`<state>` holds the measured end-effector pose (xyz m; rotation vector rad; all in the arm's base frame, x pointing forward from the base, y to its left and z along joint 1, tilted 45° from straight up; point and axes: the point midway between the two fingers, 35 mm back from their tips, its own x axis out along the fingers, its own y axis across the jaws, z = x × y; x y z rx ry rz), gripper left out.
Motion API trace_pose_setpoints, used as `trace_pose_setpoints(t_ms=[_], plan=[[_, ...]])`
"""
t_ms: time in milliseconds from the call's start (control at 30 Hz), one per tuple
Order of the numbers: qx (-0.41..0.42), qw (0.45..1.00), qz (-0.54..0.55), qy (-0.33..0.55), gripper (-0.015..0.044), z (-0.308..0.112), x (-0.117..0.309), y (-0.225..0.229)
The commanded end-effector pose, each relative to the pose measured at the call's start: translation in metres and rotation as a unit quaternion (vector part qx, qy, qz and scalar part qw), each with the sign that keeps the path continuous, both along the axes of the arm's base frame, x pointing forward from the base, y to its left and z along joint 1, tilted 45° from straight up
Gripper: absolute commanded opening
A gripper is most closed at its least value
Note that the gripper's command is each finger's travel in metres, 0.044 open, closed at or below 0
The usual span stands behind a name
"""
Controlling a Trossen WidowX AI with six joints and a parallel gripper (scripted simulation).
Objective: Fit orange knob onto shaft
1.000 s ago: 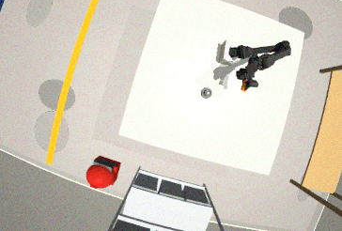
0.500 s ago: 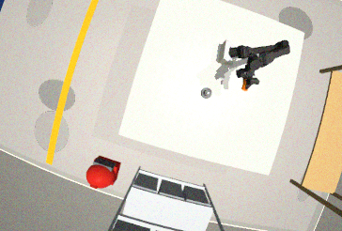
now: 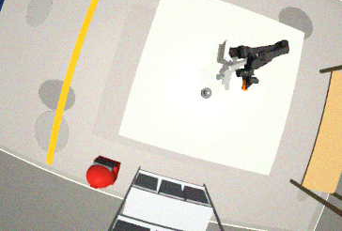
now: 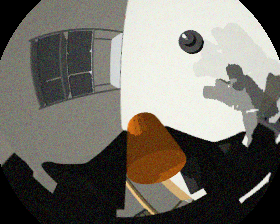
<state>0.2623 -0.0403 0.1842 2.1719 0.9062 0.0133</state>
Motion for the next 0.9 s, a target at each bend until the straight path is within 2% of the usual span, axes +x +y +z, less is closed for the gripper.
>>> trace_pose_setpoints(t_ms=[0,867], plan=[[-0.004,1.0,0.0,-0.003,0.0,0.0018,0.001,-0.0011],[-0.008,1.0,0.009,0.002,0.0,-0.0025,0.0006,0.005]])
